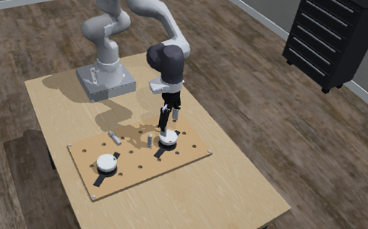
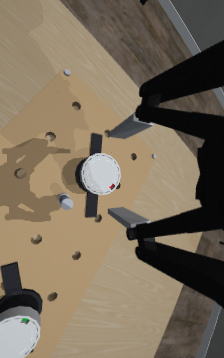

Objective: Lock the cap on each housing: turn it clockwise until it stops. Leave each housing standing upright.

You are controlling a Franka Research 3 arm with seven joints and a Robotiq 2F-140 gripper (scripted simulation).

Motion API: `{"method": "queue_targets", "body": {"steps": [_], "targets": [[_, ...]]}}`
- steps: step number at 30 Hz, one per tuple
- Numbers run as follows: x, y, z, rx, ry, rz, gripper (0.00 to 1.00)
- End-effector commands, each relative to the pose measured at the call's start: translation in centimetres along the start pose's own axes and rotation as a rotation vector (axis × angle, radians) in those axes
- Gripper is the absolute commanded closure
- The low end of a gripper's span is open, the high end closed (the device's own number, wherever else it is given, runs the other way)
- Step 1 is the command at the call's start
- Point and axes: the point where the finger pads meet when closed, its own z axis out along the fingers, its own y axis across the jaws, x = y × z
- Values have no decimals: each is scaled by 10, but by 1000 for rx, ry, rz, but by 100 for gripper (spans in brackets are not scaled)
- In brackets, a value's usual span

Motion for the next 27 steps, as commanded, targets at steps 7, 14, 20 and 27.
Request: {"method": "queue_targets", "body": {"steps": [7, 14, 20, 27], "targets": [[-2, 1, -1, 43, 12, 427, 22], [-2, 1, -1, 64, 19, 571, 22], [-2, 1, -1, 64, 19, 571, 22], [-2, 1, -1, 64, 19, 571, 22]]}}
